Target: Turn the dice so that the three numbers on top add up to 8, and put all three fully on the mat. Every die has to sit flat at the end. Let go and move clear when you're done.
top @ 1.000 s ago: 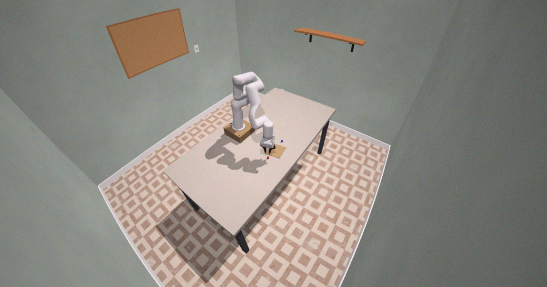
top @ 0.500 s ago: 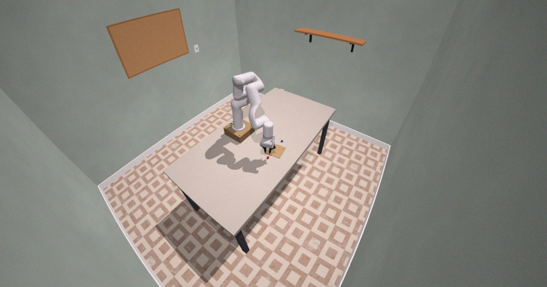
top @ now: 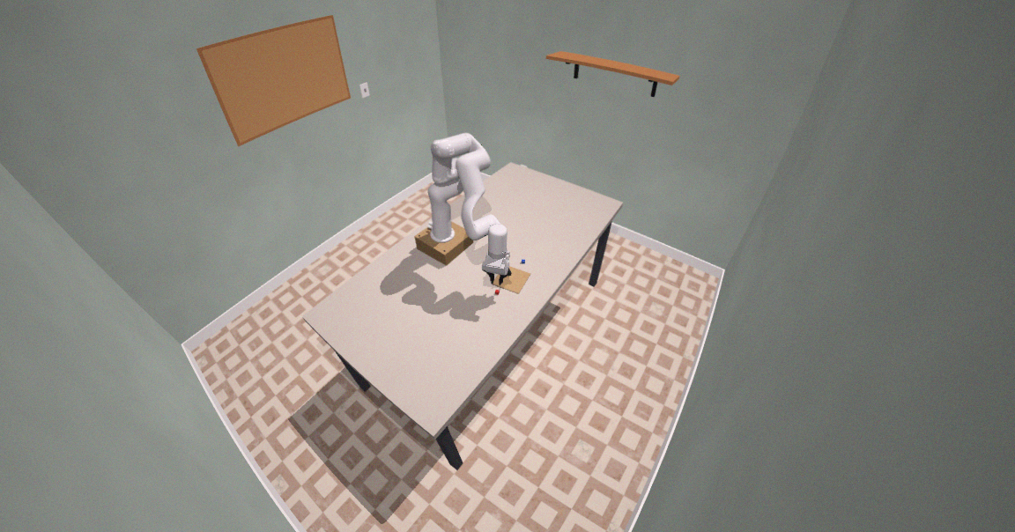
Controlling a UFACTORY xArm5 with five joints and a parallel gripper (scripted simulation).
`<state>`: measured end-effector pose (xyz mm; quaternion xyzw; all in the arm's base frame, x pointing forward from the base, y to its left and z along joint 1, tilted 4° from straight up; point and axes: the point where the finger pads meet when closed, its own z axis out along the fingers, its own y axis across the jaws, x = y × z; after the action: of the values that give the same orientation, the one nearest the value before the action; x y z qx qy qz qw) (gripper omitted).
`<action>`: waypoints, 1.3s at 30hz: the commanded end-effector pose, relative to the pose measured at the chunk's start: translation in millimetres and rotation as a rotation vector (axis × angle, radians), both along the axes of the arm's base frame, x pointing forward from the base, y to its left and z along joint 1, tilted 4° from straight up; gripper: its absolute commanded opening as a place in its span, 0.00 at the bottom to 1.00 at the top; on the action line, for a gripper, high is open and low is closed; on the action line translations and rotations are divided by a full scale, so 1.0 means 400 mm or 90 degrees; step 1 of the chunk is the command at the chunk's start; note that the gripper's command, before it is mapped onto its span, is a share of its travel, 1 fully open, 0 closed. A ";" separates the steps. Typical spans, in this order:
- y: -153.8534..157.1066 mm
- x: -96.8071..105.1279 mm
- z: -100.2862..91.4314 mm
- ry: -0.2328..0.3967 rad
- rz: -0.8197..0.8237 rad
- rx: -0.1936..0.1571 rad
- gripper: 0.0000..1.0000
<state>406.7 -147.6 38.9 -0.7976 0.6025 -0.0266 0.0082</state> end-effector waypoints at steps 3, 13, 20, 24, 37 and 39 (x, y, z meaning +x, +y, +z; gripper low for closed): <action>-0.001 0.003 -0.005 -0.002 0.000 -0.001 0.31; 0.000 0.005 -0.027 -0.002 0.000 -0.001 0.31; 0.000 0.007 -0.054 -0.002 0.000 -0.001 0.31; 0.001 0.008 -0.070 -0.002 0.000 -0.001 0.31; 0.002 0.011 -0.107 -0.002 0.000 -0.001 0.31; 0.002 0.012 -0.112 -0.002 0.000 -0.001 0.31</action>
<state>409.7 -146.4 -3.4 -0.7976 0.6025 -0.0265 0.0083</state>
